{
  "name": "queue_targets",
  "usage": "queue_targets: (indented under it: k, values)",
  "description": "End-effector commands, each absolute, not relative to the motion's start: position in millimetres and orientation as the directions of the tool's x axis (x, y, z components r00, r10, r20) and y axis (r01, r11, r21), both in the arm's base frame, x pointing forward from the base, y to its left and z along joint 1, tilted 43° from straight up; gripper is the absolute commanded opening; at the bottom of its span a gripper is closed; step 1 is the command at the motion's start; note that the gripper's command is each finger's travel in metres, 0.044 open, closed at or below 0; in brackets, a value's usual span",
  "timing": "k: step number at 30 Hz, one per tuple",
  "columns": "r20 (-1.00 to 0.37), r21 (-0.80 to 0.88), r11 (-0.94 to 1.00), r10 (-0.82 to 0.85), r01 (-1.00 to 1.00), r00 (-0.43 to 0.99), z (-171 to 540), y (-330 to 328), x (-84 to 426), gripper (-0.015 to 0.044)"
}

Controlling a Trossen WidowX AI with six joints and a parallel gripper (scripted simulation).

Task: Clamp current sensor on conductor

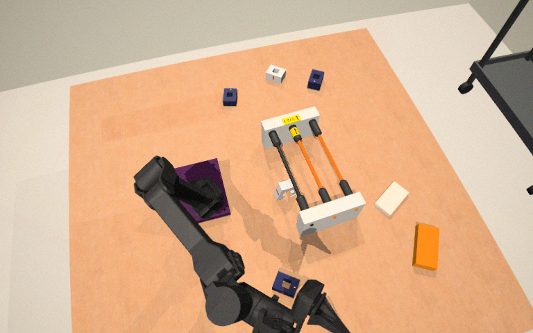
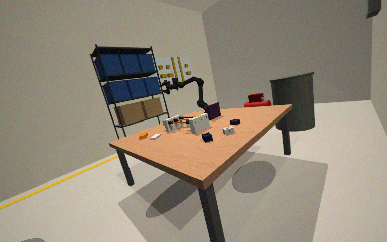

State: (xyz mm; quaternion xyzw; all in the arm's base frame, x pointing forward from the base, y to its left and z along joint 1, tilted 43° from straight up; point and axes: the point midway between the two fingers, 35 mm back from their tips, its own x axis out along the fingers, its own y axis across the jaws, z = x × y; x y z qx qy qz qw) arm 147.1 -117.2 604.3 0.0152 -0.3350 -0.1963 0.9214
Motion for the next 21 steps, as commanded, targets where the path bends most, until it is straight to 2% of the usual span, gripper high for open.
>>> queue_targets:
  k: [1, 12, 21]
  values:
    - [0.543, 0.180, 0.934, -0.356, 0.308, 0.761, 566.2, -125.2, 182.4, 0.0440]
    - [0.303, 0.131, 0.977, -0.201, 0.168, 0.932, 445.0, -81.5, 278.0, 0.0440]
    - [0.068, 0.011, 1.000, -0.014, 0.013, 0.998, 331.4, -6.0, 315.0, 0.0440]
